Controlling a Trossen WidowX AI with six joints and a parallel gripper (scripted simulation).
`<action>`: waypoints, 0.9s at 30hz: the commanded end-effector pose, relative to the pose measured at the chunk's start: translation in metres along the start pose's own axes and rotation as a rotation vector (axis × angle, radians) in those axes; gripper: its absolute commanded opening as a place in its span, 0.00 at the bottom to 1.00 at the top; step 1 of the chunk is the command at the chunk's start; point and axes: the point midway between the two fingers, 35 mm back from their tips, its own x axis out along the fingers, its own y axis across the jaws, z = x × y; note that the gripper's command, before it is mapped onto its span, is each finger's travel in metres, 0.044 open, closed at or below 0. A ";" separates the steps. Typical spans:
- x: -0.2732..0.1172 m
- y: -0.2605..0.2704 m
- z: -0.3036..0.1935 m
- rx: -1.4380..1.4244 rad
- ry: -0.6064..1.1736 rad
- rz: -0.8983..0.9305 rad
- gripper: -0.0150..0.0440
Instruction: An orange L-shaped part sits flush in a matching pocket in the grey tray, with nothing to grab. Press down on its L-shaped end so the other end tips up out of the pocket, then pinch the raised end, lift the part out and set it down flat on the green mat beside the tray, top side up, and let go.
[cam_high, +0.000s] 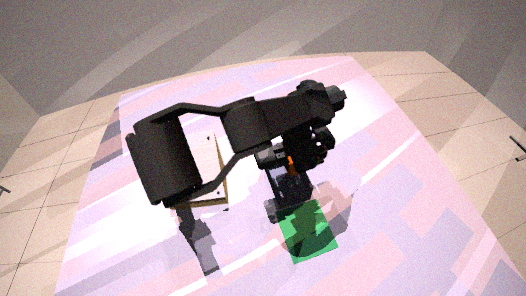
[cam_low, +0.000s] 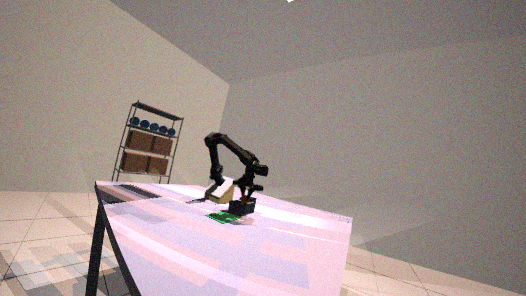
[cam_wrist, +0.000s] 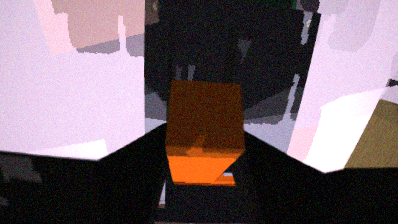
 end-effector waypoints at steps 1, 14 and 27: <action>-0.009 0.002 0.000 0.007 0.003 0.006 0.25; -0.028 0.001 0.000 0.005 0.003 0.005 0.25; -0.049 0.001 0.000 0.004 0.004 0.005 0.25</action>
